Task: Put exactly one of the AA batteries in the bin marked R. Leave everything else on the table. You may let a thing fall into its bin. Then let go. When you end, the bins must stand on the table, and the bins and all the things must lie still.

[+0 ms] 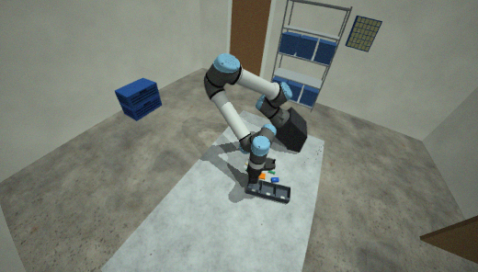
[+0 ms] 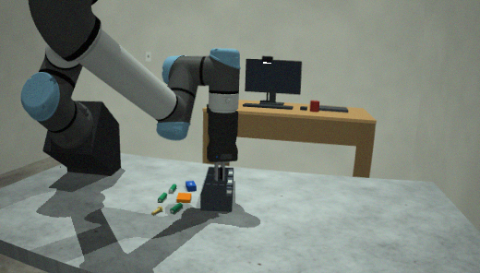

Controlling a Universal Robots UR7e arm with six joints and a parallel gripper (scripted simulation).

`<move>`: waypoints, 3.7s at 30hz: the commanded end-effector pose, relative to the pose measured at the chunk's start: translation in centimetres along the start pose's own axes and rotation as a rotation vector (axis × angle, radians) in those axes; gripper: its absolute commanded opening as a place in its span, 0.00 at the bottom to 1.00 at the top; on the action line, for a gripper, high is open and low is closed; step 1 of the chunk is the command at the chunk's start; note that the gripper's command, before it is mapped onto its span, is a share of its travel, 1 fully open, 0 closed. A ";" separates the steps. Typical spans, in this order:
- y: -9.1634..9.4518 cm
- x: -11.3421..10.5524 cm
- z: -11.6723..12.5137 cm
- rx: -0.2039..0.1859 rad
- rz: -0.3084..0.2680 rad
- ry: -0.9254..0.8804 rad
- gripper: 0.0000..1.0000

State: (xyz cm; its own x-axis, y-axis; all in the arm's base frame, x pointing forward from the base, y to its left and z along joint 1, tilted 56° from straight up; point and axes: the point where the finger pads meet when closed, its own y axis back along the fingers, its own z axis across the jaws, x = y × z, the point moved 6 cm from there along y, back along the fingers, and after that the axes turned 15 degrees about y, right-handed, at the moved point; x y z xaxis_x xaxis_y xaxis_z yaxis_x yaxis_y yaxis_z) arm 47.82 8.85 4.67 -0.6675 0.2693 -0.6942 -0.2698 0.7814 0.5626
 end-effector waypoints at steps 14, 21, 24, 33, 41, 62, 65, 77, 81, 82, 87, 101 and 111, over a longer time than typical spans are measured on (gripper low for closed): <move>0.0 0.0 0.0 -0.016 -0.005 -0.492 0.31; 0.0 0.1 -0.1 -0.024 -0.006 -0.680 0.31; 0.0 0.1 -0.1 -0.027 -0.006 -0.758 0.31; 0.0 0.1 -0.1 -0.035 -0.005 -0.986 0.31; 0.0 0.1 -0.1 -0.040 -0.003 -1.198 0.31; 0.0 0.1 0.0 -0.026 -0.001 -1.695 0.31; 0.0 0.1 0.0 -0.017 -0.004 -1.765 0.31; -0.8 0.0 0.1 -0.007 -0.009 -1.835 0.31; -1.8 0.0 0.0 -0.007 -0.009 -1.835 0.31; -2.1 0.0 0.0 -0.007 -0.009 -1.835 0.31; -3.4 0.0 0.0 -0.007 -0.009 -1.835 0.31; -5.9 0.0 0.0 -0.007 -0.009 -1.835 0.31; -5.9 0.0 0.0 -0.007 -0.009 -1.835 0.31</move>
State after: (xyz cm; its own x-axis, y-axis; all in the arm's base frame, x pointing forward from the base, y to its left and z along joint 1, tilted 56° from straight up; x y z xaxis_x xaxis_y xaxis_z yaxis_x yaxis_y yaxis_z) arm 49.41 4.24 1.31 0.8446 0.4720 -0.2528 -0.2730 0.7858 0.5550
